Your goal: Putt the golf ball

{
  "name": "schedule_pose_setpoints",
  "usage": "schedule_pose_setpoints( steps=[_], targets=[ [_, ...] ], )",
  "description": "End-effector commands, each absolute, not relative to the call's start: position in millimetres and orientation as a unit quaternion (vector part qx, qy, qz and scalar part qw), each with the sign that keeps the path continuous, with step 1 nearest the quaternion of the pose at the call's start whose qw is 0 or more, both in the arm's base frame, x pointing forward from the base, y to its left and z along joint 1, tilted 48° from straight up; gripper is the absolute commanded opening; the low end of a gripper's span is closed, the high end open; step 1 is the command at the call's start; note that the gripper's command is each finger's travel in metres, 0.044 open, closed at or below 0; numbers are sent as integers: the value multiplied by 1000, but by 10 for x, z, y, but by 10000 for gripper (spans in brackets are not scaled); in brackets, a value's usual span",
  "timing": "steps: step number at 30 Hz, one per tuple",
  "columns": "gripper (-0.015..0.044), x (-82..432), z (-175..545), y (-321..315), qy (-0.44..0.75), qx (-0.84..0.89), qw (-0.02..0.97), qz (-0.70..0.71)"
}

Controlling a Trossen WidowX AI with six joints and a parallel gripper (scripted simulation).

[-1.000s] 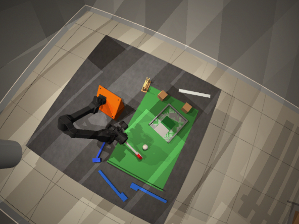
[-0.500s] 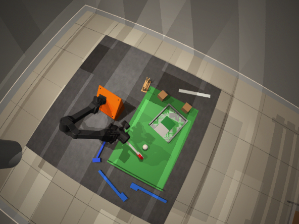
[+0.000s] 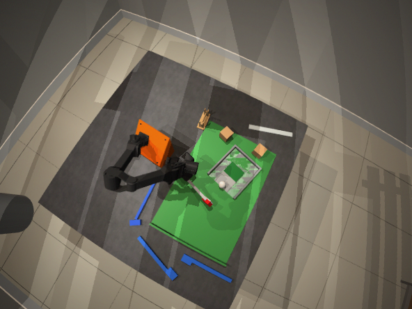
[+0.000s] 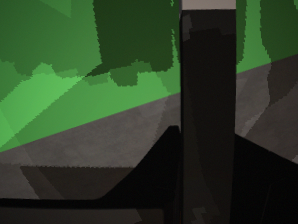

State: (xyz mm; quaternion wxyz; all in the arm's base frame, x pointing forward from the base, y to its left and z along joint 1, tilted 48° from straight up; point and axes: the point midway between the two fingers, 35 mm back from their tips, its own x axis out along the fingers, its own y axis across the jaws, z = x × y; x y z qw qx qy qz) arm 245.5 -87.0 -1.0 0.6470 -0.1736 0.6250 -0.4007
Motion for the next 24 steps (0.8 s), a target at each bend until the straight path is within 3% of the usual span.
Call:
schedule_pose_setpoints(
  steps=[1, 8, 24],
  targets=[
    [0, 2534, 85, -735, 618, -170, 655, -400],
    [0, 2553, 334, -468, 618, -170, 654, -401],
    [0, 2524, 277, -515, 623, -175, 650, -399]
  ],
)
